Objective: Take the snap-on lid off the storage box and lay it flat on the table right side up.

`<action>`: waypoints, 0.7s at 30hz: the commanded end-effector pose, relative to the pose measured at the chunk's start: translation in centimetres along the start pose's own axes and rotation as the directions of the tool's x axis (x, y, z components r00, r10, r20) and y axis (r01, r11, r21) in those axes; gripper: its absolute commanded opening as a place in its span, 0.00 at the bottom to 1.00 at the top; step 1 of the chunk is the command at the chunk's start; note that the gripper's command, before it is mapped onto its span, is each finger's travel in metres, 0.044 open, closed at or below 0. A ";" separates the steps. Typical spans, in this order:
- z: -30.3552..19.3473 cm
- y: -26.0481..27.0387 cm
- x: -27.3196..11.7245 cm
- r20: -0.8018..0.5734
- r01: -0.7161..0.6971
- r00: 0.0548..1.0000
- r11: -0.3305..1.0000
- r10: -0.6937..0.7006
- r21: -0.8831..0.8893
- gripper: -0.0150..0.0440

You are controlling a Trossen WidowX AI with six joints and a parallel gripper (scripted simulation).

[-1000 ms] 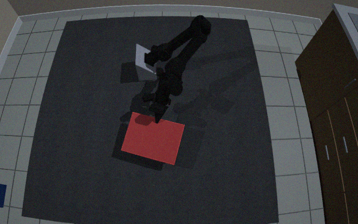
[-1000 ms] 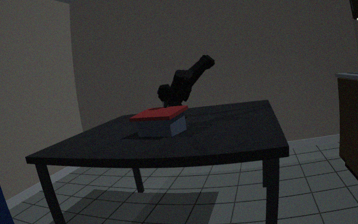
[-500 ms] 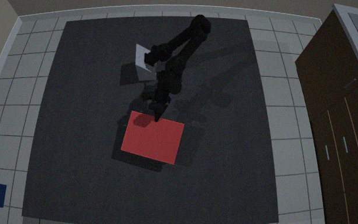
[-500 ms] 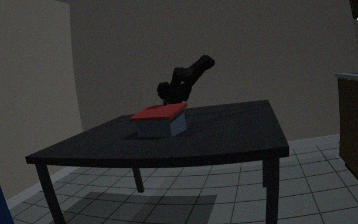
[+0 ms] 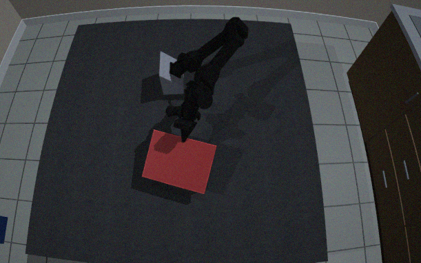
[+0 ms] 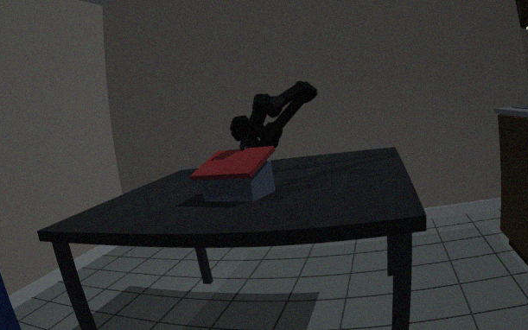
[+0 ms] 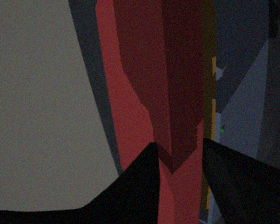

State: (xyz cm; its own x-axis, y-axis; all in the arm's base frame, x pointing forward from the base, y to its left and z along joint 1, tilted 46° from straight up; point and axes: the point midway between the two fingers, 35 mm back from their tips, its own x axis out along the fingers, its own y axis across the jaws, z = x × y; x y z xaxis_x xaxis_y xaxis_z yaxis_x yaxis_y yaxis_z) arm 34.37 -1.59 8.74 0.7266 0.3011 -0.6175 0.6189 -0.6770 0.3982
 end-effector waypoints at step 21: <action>-0.1 4.0 -1.0 -0.003 -0.011 1.000 1.000 0.011 -0.003 0.25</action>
State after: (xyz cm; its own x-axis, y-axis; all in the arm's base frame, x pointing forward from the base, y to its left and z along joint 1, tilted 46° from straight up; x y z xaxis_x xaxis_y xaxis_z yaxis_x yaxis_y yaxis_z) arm 35.57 -3.71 10.38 0.7253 0.3036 -0.6179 0.6206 -0.6769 0.3958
